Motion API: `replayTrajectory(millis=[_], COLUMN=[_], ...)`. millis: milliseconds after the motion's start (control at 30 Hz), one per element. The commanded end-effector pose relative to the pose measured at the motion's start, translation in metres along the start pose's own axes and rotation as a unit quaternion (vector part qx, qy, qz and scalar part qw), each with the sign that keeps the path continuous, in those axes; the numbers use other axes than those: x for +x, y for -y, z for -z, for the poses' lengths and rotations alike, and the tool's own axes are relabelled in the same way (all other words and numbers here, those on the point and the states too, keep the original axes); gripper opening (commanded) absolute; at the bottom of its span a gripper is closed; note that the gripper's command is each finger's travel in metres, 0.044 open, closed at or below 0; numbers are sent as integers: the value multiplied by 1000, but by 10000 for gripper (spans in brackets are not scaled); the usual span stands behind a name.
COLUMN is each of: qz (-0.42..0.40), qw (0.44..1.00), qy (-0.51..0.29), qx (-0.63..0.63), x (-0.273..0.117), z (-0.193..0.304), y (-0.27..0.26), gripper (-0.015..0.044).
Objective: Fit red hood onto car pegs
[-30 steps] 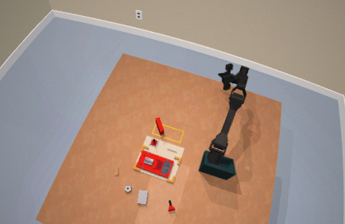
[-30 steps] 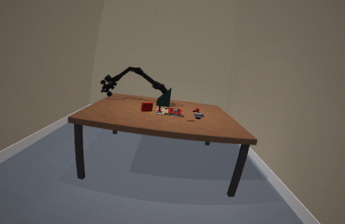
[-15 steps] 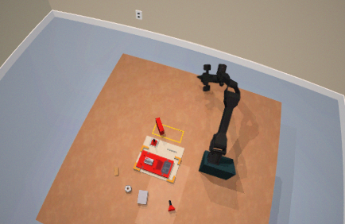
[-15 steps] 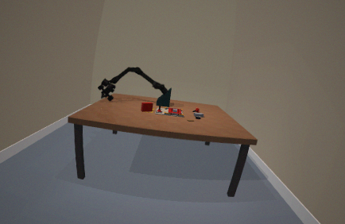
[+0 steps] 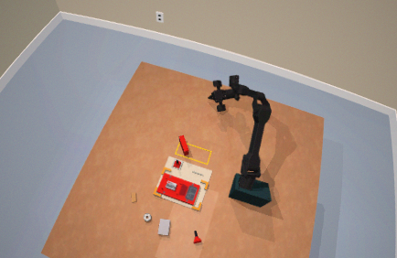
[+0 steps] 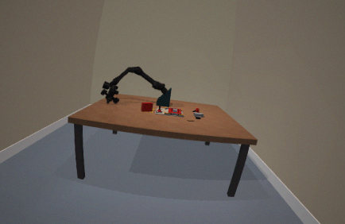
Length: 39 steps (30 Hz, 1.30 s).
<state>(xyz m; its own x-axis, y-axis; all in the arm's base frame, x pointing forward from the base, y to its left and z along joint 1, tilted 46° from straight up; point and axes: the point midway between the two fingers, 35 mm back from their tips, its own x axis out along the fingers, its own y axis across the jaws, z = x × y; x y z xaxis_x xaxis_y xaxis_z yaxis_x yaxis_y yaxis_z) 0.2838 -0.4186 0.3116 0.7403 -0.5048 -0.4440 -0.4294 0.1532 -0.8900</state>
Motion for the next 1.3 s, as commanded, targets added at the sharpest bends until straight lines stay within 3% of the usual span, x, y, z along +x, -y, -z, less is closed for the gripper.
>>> replayTrajectory(millis=[0,300,600,933,1267], qz=[-53,-179,-303,-401,-415], qw=[999,981,933,819,674], qy=[12,22,21,6,-30], qx=[-3,-67,-192,-411,-610], x=[25,62,72,48,12], z=[-35,-116,-203,-290,-349], y=[-20,-67,-121,-176,-201], gripper=[0,0,0,0,0])
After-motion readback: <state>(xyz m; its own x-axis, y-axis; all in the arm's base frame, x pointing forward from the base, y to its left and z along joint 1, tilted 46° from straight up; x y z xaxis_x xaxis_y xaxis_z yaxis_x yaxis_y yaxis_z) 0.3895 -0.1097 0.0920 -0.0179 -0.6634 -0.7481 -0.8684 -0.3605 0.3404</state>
